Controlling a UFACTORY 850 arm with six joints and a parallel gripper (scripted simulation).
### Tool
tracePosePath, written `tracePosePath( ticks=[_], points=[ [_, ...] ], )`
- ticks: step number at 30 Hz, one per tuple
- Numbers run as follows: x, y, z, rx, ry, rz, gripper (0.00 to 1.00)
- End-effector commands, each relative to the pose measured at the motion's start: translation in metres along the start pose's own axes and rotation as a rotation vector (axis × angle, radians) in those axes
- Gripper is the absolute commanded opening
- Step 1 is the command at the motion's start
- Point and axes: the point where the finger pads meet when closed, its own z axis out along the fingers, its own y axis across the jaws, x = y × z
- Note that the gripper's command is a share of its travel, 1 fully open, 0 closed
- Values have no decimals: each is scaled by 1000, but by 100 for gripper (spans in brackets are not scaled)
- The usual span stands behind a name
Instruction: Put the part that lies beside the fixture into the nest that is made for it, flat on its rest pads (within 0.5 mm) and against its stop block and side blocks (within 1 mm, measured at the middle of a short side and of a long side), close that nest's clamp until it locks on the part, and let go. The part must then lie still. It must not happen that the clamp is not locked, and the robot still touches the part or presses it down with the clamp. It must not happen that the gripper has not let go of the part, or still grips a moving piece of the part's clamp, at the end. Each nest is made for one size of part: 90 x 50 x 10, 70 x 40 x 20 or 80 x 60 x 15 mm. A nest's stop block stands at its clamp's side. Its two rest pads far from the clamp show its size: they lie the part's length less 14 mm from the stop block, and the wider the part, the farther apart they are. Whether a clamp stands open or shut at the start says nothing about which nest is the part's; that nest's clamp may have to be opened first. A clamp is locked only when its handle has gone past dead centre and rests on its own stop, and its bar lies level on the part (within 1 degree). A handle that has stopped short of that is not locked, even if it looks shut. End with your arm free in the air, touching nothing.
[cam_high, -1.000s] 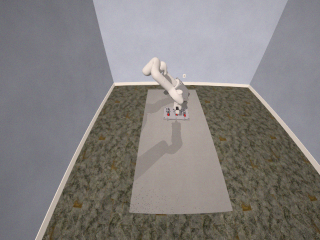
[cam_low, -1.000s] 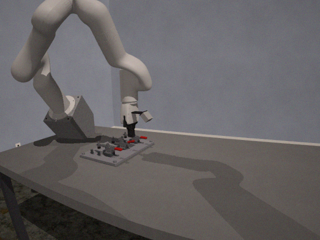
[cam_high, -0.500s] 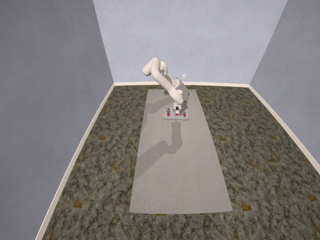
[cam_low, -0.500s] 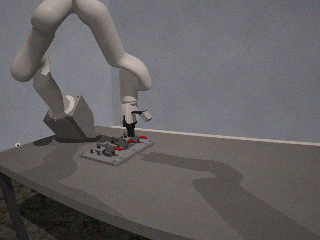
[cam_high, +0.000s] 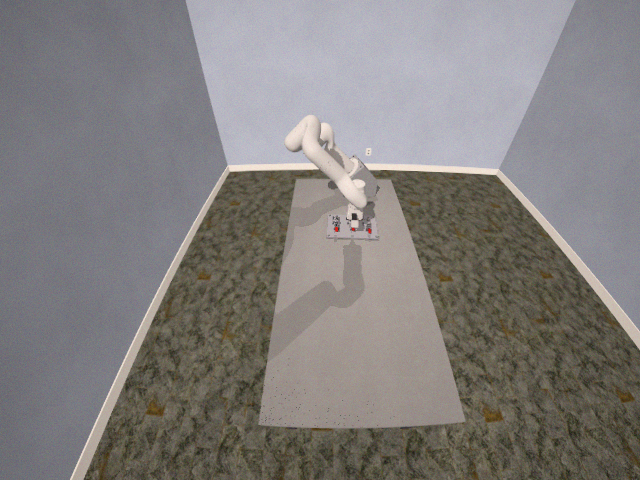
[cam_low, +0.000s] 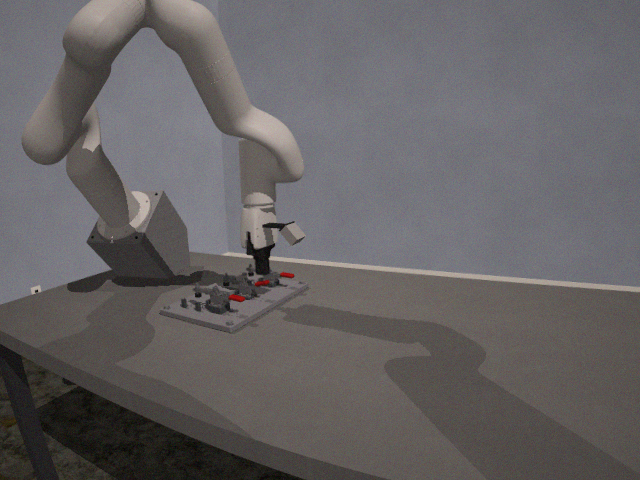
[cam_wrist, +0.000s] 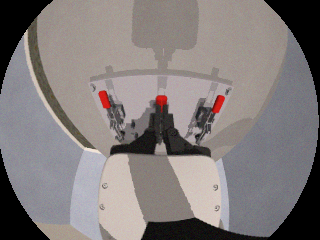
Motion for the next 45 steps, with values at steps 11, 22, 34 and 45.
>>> tracePosePath(
  ticks=[11,22,34,45],
  points=[
    [1,0,0,0,1,0,0],
    [1,0,1,0,1,0,0],
    [1,0,13,0,1,0,0],
    [1,0,13,0,1,0,0]
  ],
)
